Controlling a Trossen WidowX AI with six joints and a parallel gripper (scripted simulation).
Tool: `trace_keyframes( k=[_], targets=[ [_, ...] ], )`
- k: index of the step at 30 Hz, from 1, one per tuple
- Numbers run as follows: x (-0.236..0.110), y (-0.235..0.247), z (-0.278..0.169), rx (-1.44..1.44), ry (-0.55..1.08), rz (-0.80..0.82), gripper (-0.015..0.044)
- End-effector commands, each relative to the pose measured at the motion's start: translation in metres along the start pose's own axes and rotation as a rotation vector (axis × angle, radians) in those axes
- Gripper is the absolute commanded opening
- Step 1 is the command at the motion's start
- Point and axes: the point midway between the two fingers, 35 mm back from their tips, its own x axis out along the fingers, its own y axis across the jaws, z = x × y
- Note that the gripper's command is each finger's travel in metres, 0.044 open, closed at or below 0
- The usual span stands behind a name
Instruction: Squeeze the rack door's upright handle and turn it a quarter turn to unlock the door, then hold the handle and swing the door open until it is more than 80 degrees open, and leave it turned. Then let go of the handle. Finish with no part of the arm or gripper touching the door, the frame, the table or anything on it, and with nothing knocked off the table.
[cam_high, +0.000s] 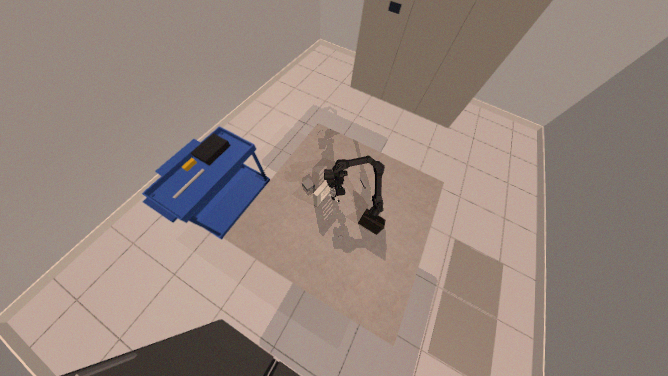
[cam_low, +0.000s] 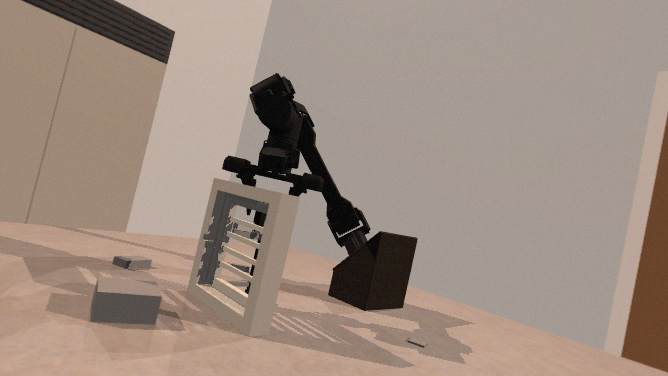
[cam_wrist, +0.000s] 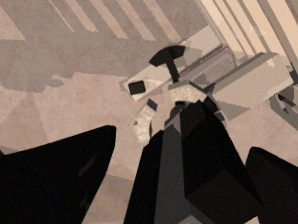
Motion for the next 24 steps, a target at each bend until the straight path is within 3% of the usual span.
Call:
trace_keyframes(
  k=[1, 15, 22, 24],
  targets=[
    [-0.0001, -0.0002, -0.0001, -0.2, 0.0, -0.001, 0.0293],
    [-0.0001, -0.0002, -0.0001, -0.885, 0.0, -0.001, 0.0293],
    [-0.0001, -0.0002, -0.0001, -0.918, 0.0, -0.001, 0.0293],
    [-0.0001, -0.0002, -0.0001, -0.918, 0.0, -0.001, 0.0241]
  ],
)
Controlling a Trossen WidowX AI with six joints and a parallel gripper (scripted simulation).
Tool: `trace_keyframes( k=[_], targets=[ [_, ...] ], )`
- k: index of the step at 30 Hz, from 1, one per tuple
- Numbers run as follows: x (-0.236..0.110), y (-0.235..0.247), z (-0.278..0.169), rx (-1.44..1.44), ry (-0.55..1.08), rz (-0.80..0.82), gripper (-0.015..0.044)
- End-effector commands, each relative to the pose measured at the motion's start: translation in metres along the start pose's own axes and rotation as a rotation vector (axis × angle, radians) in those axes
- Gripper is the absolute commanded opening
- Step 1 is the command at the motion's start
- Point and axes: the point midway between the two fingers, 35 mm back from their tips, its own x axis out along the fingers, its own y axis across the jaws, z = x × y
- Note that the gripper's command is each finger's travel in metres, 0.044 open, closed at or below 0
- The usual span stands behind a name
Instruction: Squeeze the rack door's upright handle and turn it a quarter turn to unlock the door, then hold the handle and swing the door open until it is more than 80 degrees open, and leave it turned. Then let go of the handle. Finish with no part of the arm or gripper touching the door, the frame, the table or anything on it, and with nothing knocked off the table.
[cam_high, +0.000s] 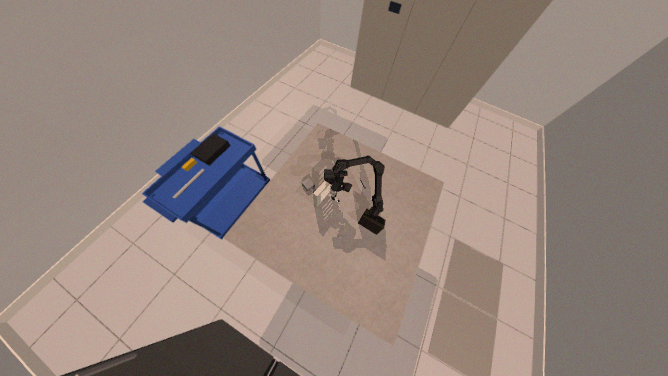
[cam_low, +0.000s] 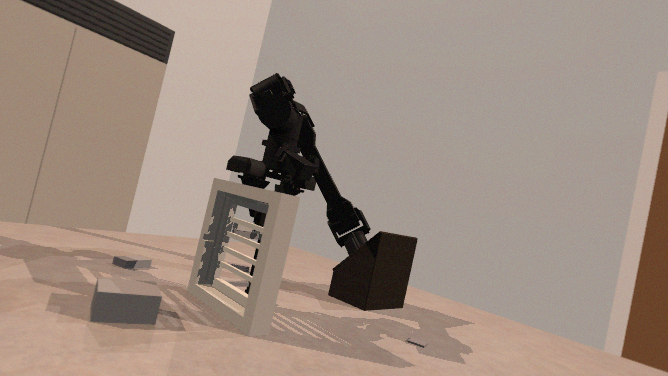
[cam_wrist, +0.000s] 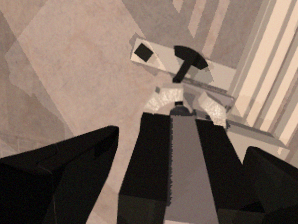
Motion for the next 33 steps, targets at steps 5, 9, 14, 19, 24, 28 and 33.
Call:
trace_keyframes(
  k=[5, 9, 14, 19, 24, 28, 33],
  targets=[
    [-0.0001, 0.0, -0.0002, -0.014, 0.001, 0.0, 0.0109],
    [-0.0001, 0.0, -0.0002, -0.014, 0.001, 0.0, 0.0083],
    [-0.0001, 0.0, -0.0002, -0.014, 0.001, 0.0, 0.0049],
    [-0.0001, 0.0, -0.0002, -0.014, 0.001, 0.0, 0.0021],
    [-0.0001, 0.001, 0.0005, 0.015, 0.001, 0.0, 0.0021],
    [-0.0002, 0.0036, 0.0025, 0.093, 0.001, 0.0, 0.0021],
    [-0.0002, 0.007, 0.005, 0.189, 0.0, 0.0, 0.0021]
  ],
)
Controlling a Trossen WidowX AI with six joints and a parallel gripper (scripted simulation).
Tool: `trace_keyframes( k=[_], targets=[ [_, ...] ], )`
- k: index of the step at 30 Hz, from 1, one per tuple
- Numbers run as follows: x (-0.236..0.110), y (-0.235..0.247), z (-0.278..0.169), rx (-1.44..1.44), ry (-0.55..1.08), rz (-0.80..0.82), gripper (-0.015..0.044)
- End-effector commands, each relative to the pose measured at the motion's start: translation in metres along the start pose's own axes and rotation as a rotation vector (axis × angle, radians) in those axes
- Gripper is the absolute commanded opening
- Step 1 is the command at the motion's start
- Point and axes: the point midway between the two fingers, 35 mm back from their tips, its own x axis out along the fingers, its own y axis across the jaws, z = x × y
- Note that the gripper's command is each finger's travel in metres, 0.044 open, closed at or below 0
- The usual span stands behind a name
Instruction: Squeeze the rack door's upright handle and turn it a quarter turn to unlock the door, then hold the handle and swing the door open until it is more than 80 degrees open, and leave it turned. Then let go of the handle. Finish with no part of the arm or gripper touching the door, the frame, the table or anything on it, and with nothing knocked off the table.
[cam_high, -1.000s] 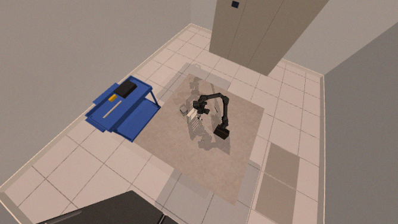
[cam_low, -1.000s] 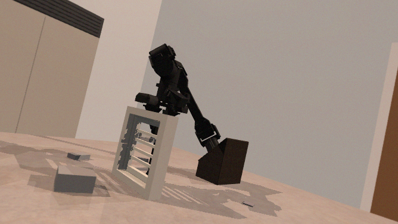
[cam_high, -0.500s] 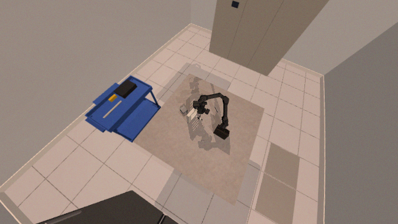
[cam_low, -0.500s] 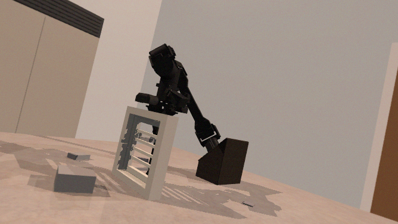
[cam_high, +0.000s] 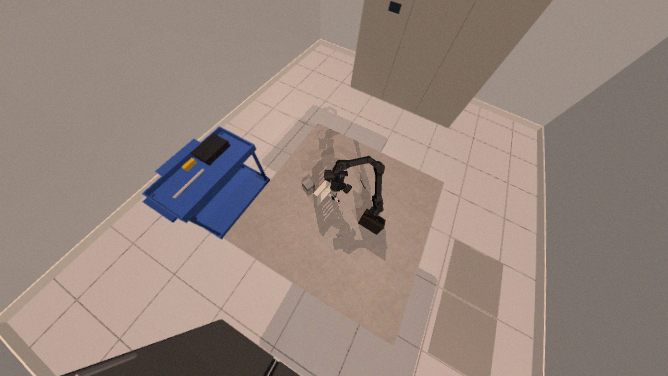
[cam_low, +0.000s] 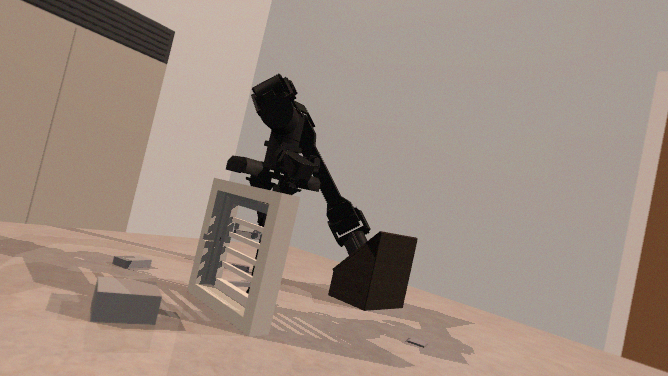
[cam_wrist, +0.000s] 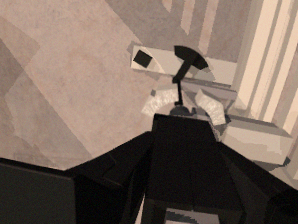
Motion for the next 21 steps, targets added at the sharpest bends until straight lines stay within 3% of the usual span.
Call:
trace_keyframes(
  k=[1, 21],
  targets=[
    [0.0, 0.005, 0.003, 0.071, 0.0, 0.002, 0.0021],
    [0.0, 0.029, 0.019, 0.428, -0.001, 0.003, 0.0021]
  ],
)
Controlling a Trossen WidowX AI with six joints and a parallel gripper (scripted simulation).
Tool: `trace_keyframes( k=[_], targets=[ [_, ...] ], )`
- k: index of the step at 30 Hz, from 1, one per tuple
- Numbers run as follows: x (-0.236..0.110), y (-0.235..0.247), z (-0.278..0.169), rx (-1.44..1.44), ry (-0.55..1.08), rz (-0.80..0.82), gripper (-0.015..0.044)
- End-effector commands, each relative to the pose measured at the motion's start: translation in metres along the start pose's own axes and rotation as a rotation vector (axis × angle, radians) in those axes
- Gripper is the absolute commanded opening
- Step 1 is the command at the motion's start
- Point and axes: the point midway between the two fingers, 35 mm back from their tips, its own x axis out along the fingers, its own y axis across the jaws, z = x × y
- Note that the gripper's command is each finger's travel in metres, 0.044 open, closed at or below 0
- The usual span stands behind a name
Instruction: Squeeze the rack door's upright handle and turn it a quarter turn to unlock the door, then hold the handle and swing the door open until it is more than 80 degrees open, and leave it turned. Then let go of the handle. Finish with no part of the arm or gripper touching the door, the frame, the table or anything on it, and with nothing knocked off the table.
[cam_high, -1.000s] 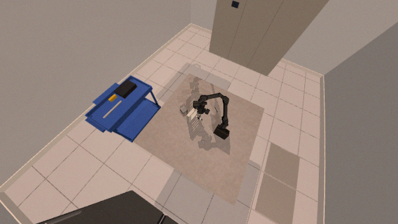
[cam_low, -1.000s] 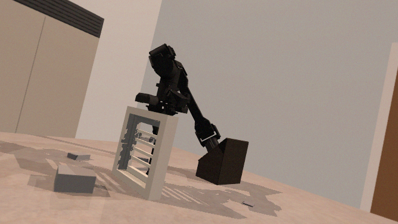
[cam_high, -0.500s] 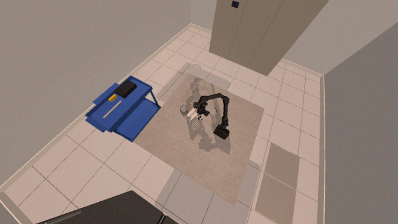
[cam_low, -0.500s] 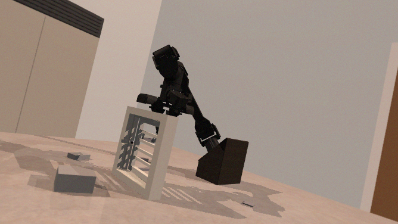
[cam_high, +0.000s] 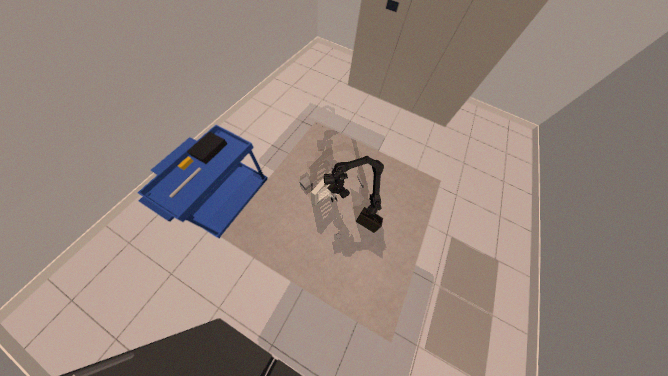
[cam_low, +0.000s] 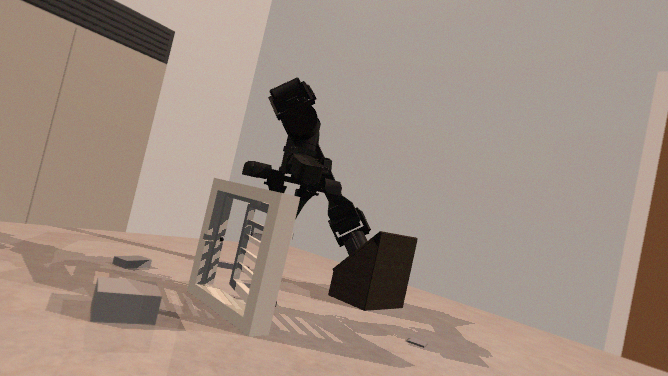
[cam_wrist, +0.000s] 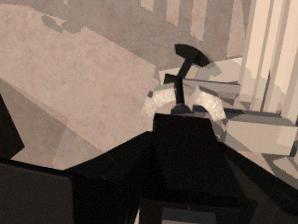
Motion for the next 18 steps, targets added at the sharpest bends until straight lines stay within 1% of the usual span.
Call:
trace_keyframes(
  k=[1, 18],
  targets=[
    [0.0, 0.002, 0.002, 0.102, -0.006, -0.01, 0.0021],
    [0.0, 0.034, 0.017, 0.371, -0.008, -0.008, 0.0021]
  ],
)
